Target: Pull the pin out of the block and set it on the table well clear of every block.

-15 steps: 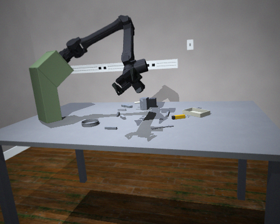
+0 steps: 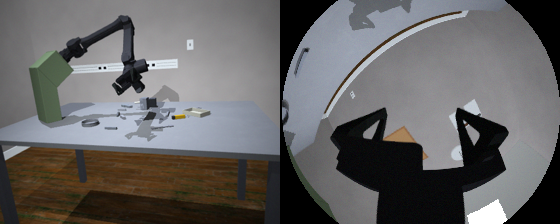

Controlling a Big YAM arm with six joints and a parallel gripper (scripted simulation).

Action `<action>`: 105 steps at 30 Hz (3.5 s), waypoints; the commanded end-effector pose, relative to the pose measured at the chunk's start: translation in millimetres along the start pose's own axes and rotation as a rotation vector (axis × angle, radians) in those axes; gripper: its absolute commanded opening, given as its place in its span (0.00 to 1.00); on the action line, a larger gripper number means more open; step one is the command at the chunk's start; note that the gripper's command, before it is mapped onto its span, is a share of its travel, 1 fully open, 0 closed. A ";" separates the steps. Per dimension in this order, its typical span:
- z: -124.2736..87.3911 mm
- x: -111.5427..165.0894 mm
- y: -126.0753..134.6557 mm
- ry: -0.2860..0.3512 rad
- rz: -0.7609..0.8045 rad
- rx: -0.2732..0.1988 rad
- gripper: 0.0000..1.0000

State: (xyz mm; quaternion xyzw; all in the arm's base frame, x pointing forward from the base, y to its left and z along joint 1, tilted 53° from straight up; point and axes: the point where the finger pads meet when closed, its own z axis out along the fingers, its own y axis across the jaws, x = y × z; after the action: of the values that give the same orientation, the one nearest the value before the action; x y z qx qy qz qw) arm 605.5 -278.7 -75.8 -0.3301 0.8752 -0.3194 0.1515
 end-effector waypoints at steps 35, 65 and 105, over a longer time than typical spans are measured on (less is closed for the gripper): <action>-0.8 3.1 -5.1 0.002 0.006 0.007 1.00; -0.8 3.1 -5.1 0.002 0.006 0.007 0.39; -42.3 -34.6 -20.8 -0.152 0.173 -0.030 0.39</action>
State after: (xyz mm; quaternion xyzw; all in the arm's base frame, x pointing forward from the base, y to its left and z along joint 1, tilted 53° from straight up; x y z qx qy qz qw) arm 613.3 -258.6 -53.4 -0.2957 0.8899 -0.2700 0.2183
